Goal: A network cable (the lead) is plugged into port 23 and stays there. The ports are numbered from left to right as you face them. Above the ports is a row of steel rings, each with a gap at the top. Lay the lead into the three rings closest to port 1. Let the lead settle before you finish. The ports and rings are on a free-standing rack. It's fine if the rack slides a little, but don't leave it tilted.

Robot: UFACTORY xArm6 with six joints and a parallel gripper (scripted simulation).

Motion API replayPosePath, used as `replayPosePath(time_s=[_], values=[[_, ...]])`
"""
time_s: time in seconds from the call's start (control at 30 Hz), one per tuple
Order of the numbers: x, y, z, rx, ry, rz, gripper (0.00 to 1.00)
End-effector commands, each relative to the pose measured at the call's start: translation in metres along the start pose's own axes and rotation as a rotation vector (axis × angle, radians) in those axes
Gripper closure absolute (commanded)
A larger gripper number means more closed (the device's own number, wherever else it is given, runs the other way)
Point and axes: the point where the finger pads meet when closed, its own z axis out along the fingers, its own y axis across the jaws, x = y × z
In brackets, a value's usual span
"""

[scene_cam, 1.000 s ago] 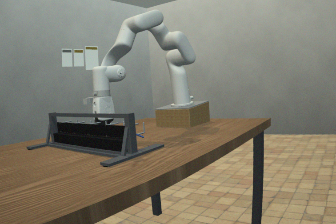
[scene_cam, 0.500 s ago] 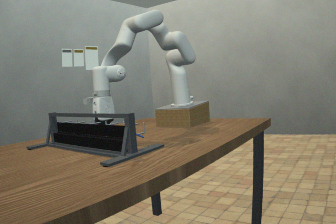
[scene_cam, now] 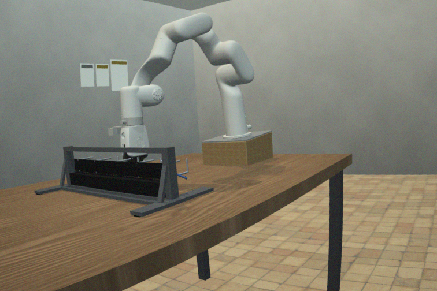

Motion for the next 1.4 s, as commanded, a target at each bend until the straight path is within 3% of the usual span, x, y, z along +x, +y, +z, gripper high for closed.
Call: replayPosePath(time_s=[0.0, 0.4, 0.83, 1.37], values=[[0.0, -0.002, -0.002, 0.005, 0.001, 0.0, 1.0], [0.0, -0.002, -0.006, 0.005, 0.001, 0.0, 1.0], [0.0, -0.002, -0.024, 0.005, 0.001, 0.0, 1.0], [0.0, -0.002, -0.064, 0.005, 0.001, 0.0, 1.0]])
